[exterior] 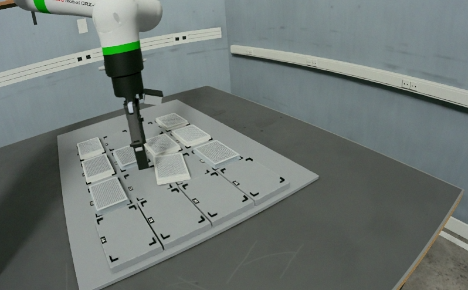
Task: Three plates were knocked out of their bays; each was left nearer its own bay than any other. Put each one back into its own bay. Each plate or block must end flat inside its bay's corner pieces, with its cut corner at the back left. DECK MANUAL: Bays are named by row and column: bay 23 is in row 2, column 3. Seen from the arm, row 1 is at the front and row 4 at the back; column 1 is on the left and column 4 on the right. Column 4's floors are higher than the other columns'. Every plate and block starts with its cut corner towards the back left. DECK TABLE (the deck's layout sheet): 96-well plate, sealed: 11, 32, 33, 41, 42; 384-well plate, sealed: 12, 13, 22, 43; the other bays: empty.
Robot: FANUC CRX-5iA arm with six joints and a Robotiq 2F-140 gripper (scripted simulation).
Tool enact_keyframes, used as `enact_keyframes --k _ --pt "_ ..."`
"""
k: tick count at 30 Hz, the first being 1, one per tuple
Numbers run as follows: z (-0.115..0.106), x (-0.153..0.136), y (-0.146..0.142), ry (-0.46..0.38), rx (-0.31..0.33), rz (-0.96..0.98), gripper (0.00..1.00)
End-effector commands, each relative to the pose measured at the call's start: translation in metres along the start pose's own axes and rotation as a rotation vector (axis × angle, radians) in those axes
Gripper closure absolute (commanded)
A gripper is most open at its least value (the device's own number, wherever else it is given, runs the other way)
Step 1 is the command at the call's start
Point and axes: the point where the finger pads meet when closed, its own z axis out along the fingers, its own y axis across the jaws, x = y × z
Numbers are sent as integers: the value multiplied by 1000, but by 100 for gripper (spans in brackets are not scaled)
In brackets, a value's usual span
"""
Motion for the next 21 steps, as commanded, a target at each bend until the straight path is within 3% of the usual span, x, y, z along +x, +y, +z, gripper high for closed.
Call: enact_keyframes --k 1,16,21 --pt "-1 16 7 0 0 0 0" --pt "-1 64 28 0 0 0 0" --pt "-1 66 28 0 0 0 0"
